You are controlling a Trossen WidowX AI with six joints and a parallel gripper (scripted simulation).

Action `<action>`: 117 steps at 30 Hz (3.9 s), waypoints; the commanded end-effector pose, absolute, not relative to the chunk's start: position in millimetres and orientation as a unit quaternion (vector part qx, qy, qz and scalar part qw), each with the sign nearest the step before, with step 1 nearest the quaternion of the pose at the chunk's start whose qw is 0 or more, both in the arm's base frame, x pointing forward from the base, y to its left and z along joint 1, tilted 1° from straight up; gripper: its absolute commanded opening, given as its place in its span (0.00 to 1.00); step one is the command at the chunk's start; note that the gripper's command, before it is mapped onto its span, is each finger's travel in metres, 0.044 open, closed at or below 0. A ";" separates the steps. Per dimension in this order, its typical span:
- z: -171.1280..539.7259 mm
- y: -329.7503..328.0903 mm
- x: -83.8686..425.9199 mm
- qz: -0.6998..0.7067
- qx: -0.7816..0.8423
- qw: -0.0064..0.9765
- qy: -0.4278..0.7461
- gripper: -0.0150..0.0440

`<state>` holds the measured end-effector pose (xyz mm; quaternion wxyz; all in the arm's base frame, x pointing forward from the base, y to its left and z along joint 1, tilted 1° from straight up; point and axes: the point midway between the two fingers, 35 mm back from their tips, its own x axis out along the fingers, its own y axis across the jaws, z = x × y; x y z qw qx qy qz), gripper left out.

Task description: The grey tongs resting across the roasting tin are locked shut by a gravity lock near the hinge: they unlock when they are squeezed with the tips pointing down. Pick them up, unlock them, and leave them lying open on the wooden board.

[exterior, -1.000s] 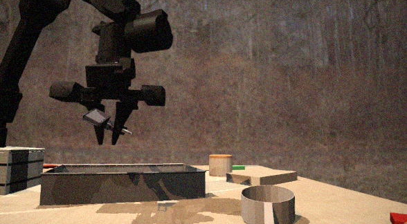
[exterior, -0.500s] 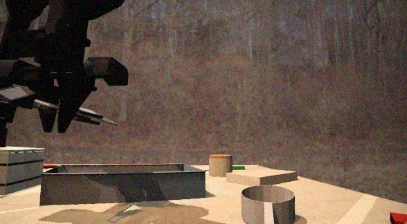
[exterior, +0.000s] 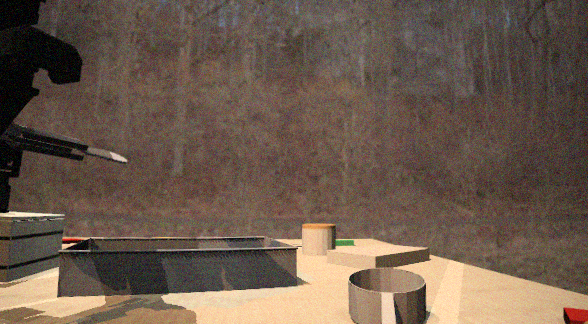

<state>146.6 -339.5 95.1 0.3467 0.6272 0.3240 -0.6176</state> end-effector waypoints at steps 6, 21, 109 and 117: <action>108.9 -356.5 96.2 -0.635 0.647 0.312 0.282 0.00; 110.5 -365.3 37.3 -0.656 0.666 0.266 0.237 0.00; 126.3 -278.8 -224.0 -0.950 0.309 0.022 0.037 0.00; 144.3 -270.1 -208.4 -0.979 0.202 0.015 -0.001 0.00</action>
